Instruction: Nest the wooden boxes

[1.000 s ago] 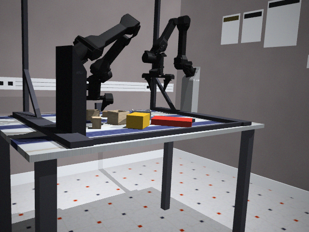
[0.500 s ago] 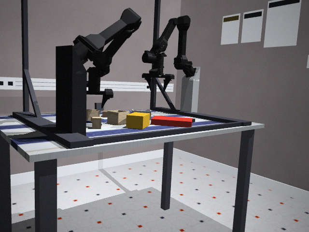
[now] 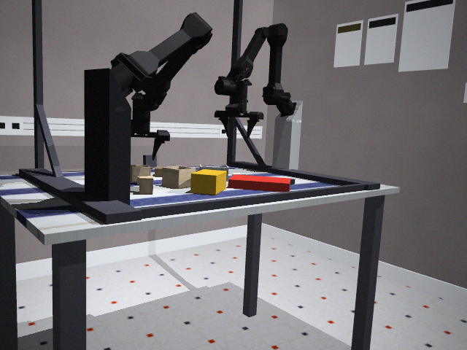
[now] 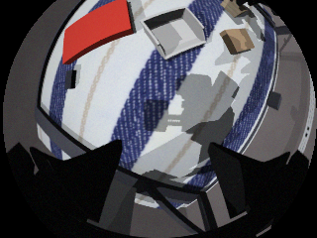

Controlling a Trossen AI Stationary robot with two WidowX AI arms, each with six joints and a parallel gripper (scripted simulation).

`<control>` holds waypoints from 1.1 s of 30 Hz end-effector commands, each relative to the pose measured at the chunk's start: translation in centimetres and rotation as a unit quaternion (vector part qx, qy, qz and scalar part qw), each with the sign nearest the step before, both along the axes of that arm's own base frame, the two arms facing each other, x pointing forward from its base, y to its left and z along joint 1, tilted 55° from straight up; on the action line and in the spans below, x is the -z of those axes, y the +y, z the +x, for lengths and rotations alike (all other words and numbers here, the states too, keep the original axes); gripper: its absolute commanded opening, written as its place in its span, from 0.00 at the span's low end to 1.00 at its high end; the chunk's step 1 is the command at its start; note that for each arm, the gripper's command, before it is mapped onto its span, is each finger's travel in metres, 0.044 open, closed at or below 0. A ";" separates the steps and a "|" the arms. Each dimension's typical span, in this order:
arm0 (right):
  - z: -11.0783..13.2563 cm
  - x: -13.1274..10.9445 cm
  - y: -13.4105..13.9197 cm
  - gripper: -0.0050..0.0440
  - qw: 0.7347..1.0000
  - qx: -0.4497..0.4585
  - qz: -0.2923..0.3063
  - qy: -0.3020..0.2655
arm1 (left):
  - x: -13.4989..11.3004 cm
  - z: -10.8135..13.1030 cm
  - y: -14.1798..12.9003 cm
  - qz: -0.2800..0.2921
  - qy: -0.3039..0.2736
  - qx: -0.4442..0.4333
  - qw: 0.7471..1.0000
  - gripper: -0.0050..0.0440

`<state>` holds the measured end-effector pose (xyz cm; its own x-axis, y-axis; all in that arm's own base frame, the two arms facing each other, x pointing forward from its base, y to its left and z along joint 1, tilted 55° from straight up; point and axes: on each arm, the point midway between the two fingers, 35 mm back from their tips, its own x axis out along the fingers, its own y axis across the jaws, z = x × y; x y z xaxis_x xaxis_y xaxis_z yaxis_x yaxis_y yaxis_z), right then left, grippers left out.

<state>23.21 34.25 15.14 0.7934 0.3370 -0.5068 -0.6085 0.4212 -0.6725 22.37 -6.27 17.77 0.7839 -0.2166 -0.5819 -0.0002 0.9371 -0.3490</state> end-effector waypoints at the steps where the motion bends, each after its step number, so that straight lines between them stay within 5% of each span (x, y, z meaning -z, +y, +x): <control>1: -0.5 -0.6 -0.1 0.92 0.999 0.022 -0.020 0.014 | -0.7 0.0 0.0 -0.004 -0.011 -0.001 1.000 0.92; 33: -1.0 -0.9 -0.9 0.92 0.998 0.037 -0.046 0.023 | -0.7 0.0 0.0 -0.004 -0.011 -0.001 1.000 0.92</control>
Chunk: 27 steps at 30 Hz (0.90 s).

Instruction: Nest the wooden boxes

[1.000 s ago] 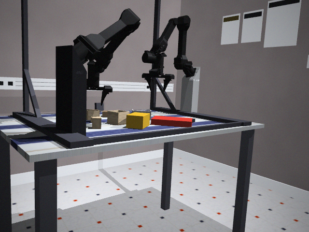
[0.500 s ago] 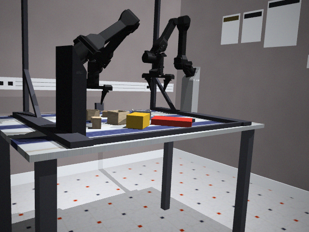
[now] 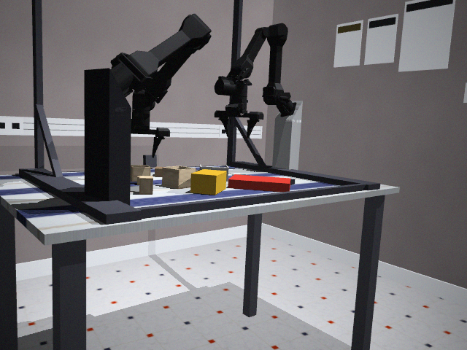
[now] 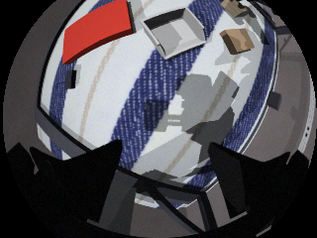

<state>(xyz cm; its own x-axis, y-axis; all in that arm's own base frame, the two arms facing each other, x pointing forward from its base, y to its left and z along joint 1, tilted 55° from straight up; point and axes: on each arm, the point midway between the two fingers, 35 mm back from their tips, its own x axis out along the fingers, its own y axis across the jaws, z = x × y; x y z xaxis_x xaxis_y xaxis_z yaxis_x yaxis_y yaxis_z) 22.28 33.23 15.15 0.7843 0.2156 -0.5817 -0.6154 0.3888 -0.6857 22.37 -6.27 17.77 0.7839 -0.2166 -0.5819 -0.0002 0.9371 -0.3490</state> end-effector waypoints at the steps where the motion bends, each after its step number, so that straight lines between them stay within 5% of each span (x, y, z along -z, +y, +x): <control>1: -0.1 -0.9 0.2 0.92 1.000 0.000 0.011 -0.005 | -0.7 0.0 0.0 -0.004 -0.011 -0.001 1.000 0.92; 21: -0.1 -0.9 0.2 0.92 1.000 0.000 0.011 -0.005 | -0.7 0.0 0.0 -0.004 -0.011 -0.001 1.000 0.92; 27: 0.0 -0.7 0.1 0.62 0.998 0.028 0.048 0.007 | -0.7 0.0 0.0 -0.004 -0.011 -0.001 1.000 0.92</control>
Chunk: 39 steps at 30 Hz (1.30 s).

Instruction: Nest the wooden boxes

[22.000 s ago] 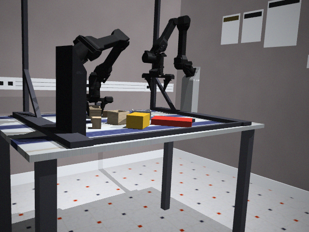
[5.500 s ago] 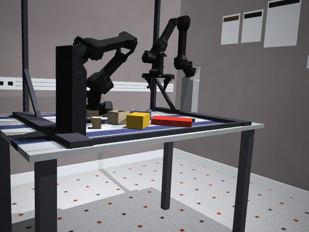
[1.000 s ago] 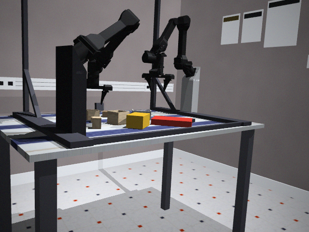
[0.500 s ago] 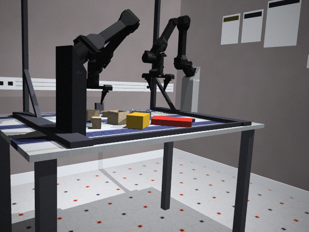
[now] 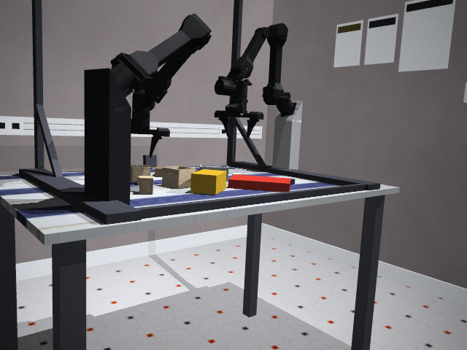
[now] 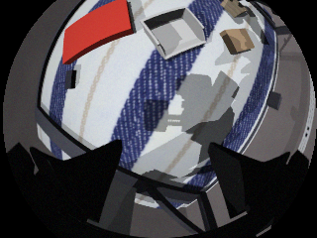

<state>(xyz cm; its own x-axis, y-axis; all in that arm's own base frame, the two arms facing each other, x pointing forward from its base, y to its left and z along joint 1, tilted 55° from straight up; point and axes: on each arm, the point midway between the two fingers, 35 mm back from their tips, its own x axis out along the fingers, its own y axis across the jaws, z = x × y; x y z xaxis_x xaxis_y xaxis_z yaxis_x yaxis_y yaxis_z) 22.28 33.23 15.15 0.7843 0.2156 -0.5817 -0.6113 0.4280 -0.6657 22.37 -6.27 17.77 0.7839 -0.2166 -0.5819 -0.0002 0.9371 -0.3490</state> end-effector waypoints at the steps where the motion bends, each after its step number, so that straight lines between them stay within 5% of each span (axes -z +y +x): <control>1: 0.0 -0.8 0.1 0.58 0.998 0.029 0.049 0.008 | -0.7 0.0 0.0 -0.004 -0.011 -0.001 1.000 0.92; 9: -0.1 -1.0 0.2 0.18 0.956 0.163 0.235 0.058 | -0.7 0.0 0.0 -0.004 -0.011 -0.001 1.000 0.92; 11: -0.1 -1.0 0.2 0.18 0.956 0.163 0.235 0.058 | -0.7 0.0 0.0 -0.004 -0.011 -0.001 1.000 0.92; 13: -0.1 -1.0 0.2 0.10 0.929 0.207 0.296 0.075 | -0.7 0.0 0.0 -0.004 -0.011 -0.001 1.000 0.92; 26: -0.1 -1.1 0.3 0.10 0.759 0.369 0.518 0.139 | -0.7 0.0 0.0 -0.004 -0.011 -0.001 1.000 0.92; 33: -0.2 -1.1 0.3 0.10 0.741 0.381 0.533 0.144 | -0.7 0.0 0.0 -0.004 -0.011 -0.001 1.000 0.92; 39: 2.2 1.4 0.5 0.09 0.748 0.384 0.522 0.143 | -0.7 0.0 0.0 -0.004 -0.011 -0.001 1.000 0.92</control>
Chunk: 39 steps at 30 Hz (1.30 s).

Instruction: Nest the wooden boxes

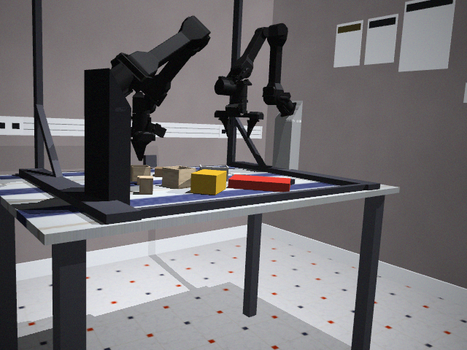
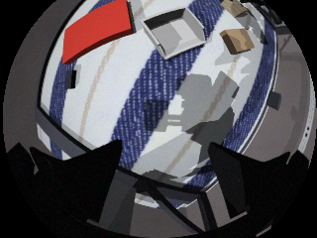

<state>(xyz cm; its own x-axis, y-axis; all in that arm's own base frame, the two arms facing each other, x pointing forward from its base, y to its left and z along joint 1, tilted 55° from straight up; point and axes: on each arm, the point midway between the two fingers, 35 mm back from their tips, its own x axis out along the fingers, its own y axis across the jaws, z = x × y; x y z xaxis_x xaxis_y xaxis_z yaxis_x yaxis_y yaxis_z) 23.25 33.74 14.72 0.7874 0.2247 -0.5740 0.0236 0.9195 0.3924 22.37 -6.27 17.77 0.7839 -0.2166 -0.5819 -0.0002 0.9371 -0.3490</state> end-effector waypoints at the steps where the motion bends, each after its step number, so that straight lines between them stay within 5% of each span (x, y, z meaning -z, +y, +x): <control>1: 1.6 1.3 0.1 0.08 1.000 0.001 -0.002 0.001 | -0.7 0.0 0.0 -0.004 -0.011 -0.001 1.000 0.92; 16: 2.8 1.6 0.8 0.00 1.000 0.002 0.004 0.000 | -0.7 0.0 0.0 -0.004 -0.011 -0.001 1.000 0.92; 17: 2.6 1.3 0.7 0.15 1.000 0.003 0.006 -0.002 | -0.7 0.0 0.0 -0.004 -0.011 -0.001 1.000 0.92; 21: 2.6 1.3 0.7 0.35 1.000 0.003 0.006 -0.002 | -0.7 0.0 0.0 -0.004 -0.011 -0.001 1.000 0.92; 23: 2.6 1.3 0.7 0.35 1.000 0.003 0.006 -0.002 | -0.7 0.0 0.0 -0.004 -0.011 -0.001 1.000 0.92; 29: 2.6 1.3 0.7 0.63 1.000 0.003 0.006 -0.002 | -0.7 0.0 0.0 -0.004 -0.011 -0.001 1.000 0.92; 39: 2.6 1.3 0.7 0.63 1.000 0.003 0.006 -0.002 | -0.7 0.0 0.0 -0.004 -0.011 -0.001 1.000 0.92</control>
